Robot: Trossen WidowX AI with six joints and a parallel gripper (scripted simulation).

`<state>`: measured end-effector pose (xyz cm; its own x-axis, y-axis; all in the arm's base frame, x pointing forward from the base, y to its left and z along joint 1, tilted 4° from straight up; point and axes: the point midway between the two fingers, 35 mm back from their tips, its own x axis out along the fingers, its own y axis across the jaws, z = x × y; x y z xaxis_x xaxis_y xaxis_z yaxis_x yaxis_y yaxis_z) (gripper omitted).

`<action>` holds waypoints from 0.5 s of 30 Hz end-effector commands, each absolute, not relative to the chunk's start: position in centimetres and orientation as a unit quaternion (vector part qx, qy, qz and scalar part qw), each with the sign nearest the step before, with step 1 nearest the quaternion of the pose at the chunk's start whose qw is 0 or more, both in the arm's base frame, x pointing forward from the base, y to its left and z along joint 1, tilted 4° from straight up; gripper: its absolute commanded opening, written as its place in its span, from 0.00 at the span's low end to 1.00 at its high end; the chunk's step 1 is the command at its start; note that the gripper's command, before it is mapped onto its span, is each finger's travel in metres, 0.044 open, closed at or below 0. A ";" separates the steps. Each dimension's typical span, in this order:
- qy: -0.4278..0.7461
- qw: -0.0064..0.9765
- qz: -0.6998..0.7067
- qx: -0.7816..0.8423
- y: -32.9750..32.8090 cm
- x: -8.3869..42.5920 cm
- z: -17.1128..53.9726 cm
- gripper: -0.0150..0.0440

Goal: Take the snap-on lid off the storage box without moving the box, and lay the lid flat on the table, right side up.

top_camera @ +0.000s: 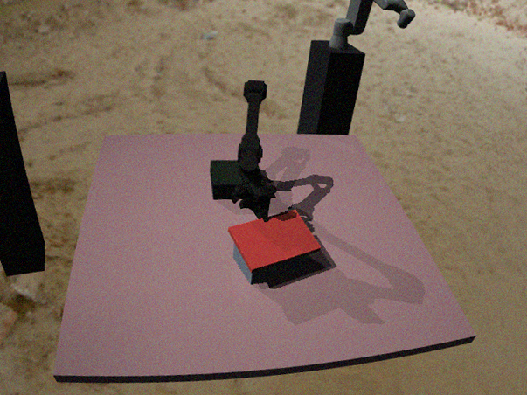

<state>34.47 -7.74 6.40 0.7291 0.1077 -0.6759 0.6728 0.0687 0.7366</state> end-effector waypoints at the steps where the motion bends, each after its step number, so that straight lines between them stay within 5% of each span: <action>1: 0.299 0.666 -0.213 0.649 -7.8 34.6 7.0 0.25; 15: 0.299 0.666 -0.213 0.649 -7.7 35.2 8.8 0.25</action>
<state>34.97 -7.67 8.27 0.7276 0.1098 -0.6771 0.6740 0.0692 0.7355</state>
